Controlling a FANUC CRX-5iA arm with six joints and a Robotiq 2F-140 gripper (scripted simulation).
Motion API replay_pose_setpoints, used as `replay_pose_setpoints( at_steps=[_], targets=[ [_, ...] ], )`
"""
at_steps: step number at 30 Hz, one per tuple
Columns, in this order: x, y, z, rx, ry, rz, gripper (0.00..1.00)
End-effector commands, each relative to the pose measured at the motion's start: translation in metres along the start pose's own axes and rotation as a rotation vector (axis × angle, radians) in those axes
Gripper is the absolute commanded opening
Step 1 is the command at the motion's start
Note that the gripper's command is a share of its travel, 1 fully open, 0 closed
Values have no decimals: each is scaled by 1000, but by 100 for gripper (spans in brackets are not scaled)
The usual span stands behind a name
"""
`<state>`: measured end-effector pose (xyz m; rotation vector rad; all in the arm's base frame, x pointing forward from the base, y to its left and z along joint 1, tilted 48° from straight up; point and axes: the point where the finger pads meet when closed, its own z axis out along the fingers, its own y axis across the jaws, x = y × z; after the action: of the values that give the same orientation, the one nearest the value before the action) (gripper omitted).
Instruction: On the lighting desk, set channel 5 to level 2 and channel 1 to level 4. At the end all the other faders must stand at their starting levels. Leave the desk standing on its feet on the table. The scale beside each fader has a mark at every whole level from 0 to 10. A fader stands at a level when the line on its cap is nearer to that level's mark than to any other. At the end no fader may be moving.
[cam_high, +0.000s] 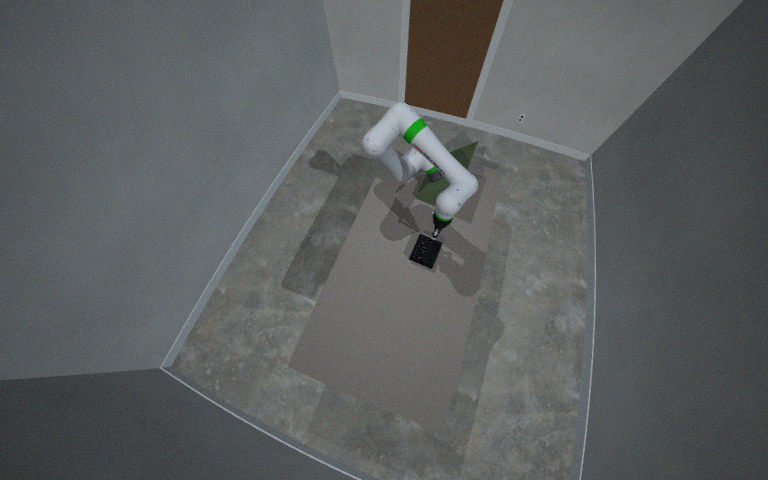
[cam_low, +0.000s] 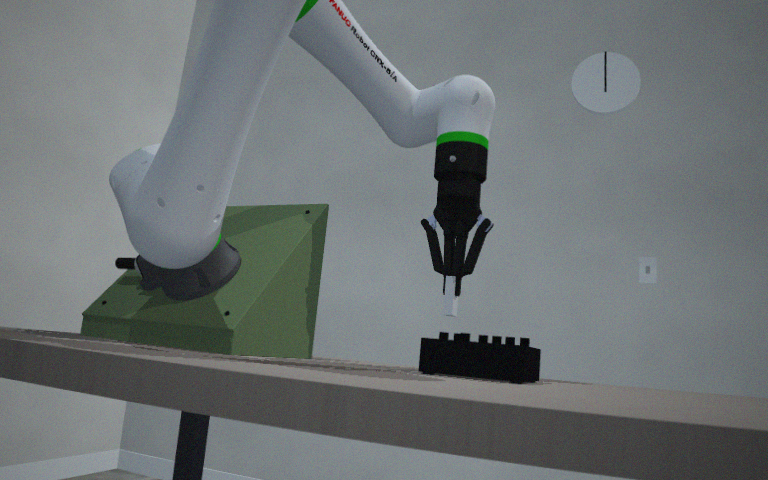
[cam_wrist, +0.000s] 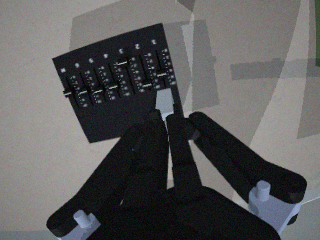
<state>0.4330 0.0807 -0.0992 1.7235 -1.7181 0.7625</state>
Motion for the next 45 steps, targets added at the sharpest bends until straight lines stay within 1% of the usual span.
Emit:
replay_pose_setpoints(
  at_steps=[1,45],
  targets=[
    [0,0,0,0,0,0,0],
    [0,0,22,1,0,0,0]
  ],
)
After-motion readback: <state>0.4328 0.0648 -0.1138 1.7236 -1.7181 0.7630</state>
